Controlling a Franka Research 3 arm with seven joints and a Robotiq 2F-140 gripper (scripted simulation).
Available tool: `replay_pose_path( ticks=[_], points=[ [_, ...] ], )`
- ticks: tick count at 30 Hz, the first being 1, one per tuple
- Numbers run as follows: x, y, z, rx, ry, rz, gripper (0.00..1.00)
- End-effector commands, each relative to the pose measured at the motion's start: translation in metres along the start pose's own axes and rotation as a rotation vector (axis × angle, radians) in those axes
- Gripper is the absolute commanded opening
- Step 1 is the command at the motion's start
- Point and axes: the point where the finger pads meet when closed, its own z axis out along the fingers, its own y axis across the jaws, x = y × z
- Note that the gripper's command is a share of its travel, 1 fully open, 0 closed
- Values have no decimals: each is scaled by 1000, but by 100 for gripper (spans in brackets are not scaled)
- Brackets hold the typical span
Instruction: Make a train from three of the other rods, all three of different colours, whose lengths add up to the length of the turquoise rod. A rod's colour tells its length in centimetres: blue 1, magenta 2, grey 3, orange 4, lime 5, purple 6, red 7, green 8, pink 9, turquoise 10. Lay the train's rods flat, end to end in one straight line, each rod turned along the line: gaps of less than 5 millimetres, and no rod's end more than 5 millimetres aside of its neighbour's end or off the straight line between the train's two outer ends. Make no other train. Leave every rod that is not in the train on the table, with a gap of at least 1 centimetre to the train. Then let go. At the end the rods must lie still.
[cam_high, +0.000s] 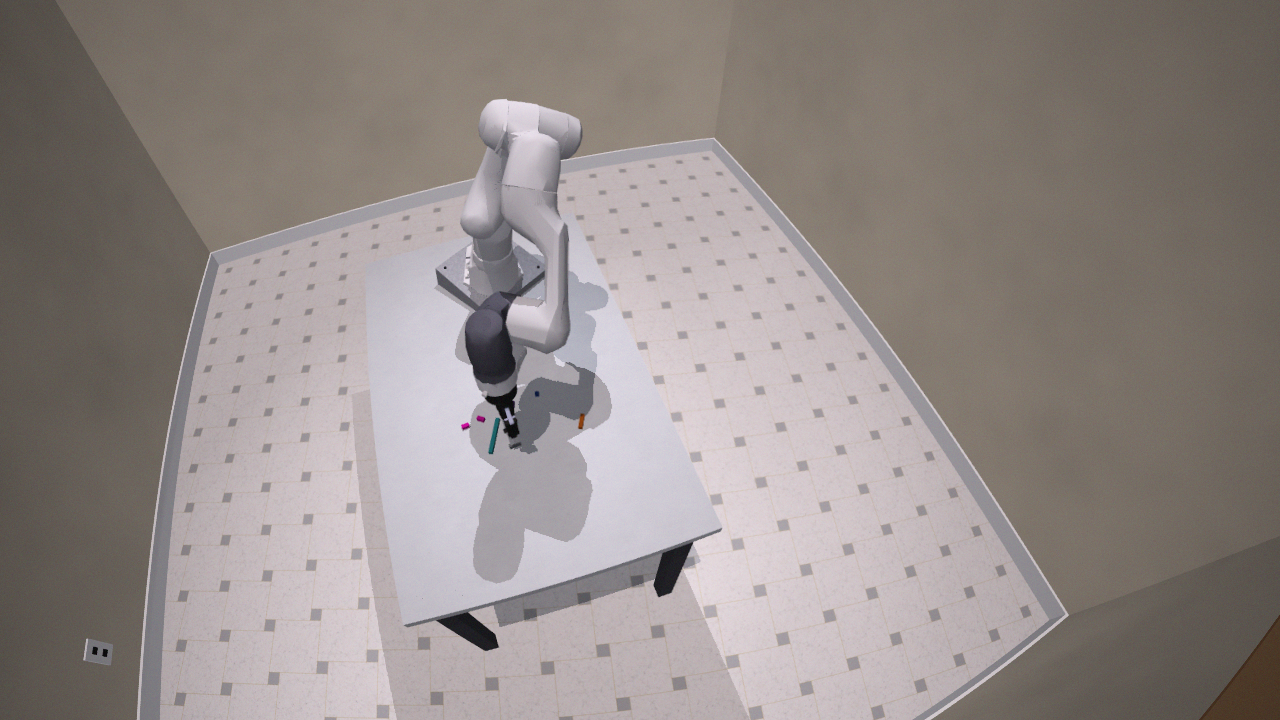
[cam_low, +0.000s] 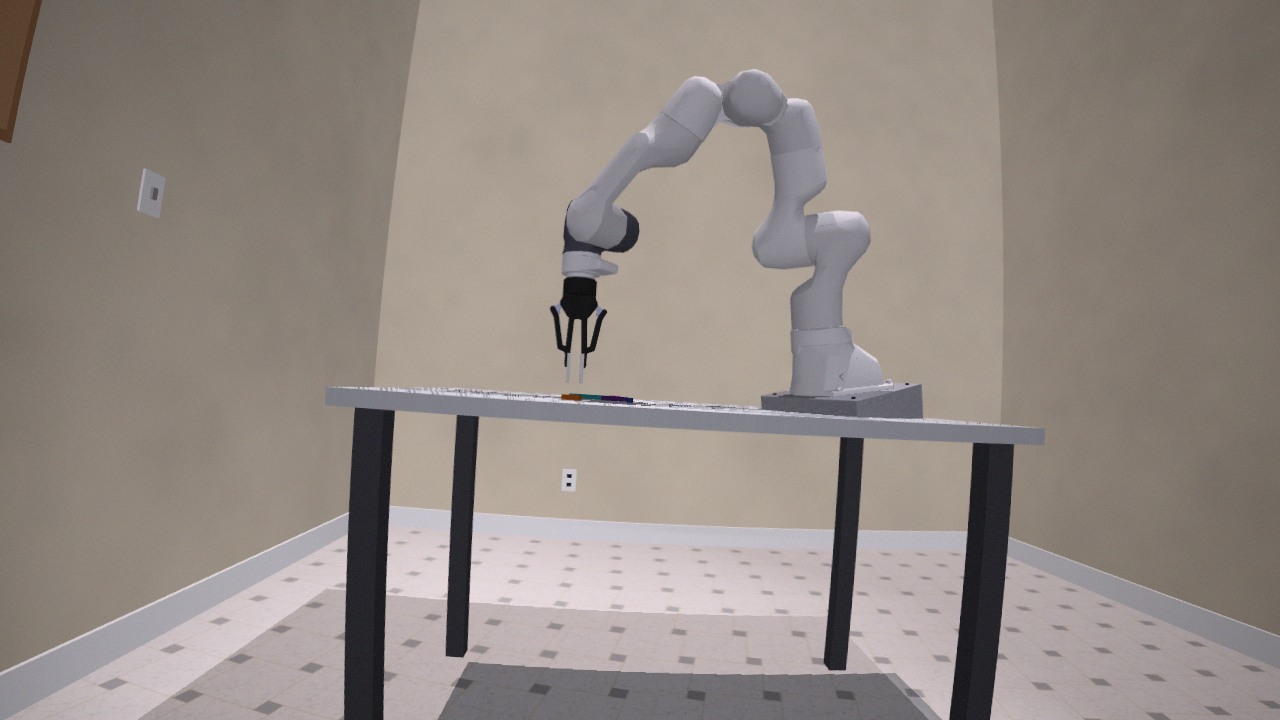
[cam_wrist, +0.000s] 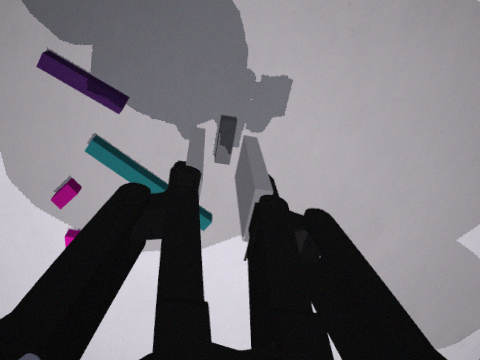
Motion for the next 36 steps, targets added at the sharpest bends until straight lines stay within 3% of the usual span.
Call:
replay_pose_path(
  ticks=[1,13,36],
  points=[
    [-1,3,3,-9,1,-25,15],
    [-2,4,16,-9,1,-25,15],
    [-2,4,17,-9,1,-25,15]
  ],
)
